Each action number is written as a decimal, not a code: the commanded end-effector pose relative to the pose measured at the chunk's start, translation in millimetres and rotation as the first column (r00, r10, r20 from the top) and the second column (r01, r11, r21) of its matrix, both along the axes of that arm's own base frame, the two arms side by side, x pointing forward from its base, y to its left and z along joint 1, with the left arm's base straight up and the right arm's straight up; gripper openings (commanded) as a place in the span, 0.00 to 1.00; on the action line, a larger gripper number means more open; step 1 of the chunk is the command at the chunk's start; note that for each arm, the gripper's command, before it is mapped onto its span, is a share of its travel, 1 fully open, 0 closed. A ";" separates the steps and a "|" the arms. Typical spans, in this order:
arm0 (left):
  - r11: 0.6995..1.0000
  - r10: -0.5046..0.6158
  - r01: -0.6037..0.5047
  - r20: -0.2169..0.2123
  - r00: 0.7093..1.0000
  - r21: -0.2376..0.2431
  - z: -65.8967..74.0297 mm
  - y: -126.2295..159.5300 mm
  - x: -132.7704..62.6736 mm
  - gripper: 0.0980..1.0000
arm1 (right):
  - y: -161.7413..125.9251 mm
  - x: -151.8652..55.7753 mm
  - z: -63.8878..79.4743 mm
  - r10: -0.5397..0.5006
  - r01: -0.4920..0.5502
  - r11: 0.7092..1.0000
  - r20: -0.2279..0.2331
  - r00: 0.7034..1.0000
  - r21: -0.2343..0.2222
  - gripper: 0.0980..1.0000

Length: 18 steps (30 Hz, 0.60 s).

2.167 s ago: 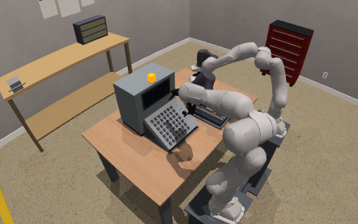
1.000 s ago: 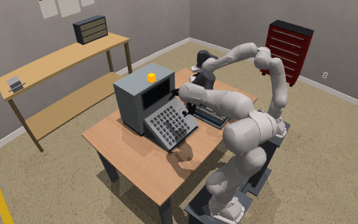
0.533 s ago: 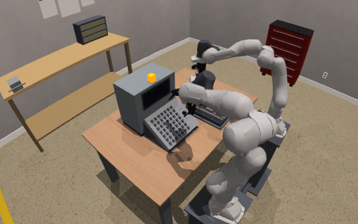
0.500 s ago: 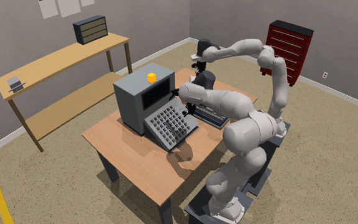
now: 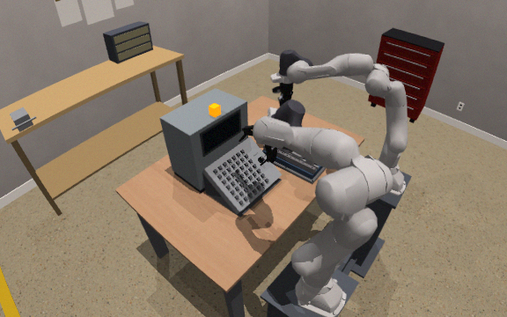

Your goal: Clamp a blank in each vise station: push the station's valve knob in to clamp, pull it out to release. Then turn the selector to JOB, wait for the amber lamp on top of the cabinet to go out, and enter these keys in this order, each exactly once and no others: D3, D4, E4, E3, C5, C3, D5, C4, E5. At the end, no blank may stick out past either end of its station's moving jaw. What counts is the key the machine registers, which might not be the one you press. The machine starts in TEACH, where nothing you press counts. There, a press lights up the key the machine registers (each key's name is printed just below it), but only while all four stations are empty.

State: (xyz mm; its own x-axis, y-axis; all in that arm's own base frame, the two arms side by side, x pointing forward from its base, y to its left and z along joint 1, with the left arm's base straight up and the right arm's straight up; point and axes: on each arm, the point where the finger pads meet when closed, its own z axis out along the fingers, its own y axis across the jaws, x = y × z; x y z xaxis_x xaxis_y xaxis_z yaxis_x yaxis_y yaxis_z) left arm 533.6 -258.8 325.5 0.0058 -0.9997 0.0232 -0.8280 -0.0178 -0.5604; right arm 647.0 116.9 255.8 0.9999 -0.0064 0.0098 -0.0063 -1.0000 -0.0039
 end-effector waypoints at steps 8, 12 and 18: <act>1.000 0.000 0.000 0.000 1.000 0.000 0.1 -0.1 0.0 1.00 | -1.4 -5.4 2.3 0.033 -0.033 0.999 -0.010 0.999 -0.003 0.00; 1.000 0.000 0.000 0.000 1.000 0.000 0.1 -0.1 0.0 1.00 | -1.1 -8.4 6.3 0.074 -0.074 0.997 -0.010 0.997 -0.002 0.00; 1.000 0.000 0.000 0.000 1.000 0.000 0.1 -0.1 0.0 1.00 | -0.8 -12.8 12.1 0.136 -0.136 0.991 -0.010 0.991 -0.001 0.00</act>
